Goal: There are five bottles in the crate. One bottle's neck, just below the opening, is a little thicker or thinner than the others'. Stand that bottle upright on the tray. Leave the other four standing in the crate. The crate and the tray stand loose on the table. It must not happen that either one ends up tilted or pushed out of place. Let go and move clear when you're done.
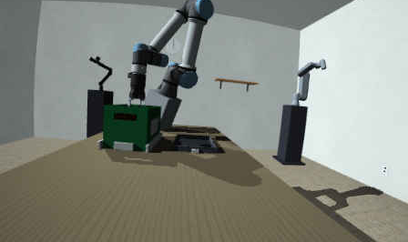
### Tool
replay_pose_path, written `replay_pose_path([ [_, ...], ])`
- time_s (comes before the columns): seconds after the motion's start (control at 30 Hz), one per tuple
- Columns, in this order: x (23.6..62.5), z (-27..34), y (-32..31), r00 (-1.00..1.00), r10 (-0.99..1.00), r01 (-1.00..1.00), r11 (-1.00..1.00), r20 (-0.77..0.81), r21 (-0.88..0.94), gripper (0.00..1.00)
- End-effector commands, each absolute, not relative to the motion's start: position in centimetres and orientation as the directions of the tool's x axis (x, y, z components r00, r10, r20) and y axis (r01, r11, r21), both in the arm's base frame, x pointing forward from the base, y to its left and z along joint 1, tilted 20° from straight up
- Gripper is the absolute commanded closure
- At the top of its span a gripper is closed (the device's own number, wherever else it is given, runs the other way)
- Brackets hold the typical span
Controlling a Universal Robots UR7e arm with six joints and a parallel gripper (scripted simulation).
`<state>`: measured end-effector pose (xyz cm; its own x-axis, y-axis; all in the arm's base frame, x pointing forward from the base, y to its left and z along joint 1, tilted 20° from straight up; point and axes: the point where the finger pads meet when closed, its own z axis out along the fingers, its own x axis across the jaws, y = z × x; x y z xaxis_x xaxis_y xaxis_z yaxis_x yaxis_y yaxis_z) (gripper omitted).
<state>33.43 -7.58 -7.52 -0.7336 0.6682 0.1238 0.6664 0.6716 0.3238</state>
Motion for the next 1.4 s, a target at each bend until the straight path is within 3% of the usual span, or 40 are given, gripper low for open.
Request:
replay_pose_path([
  [0.0,33.46,-7.51,-7.61,-0.734,0.668,0.666,0.672,0.123,0.324,0.0],
  [1.07,33.46,-7.51,-7.61,-0.734,0.668,0.666,0.672,0.123,0.324,0.0],
  [1.1,33.46,-7.51,-7.61,-0.734,0.668,0.666,0.672,0.123,0.324,1.0],
  [1.37,33.46,-7.51,-7.61,-0.734,0.668,0.666,0.672,0.123,0.324,1.0],
])
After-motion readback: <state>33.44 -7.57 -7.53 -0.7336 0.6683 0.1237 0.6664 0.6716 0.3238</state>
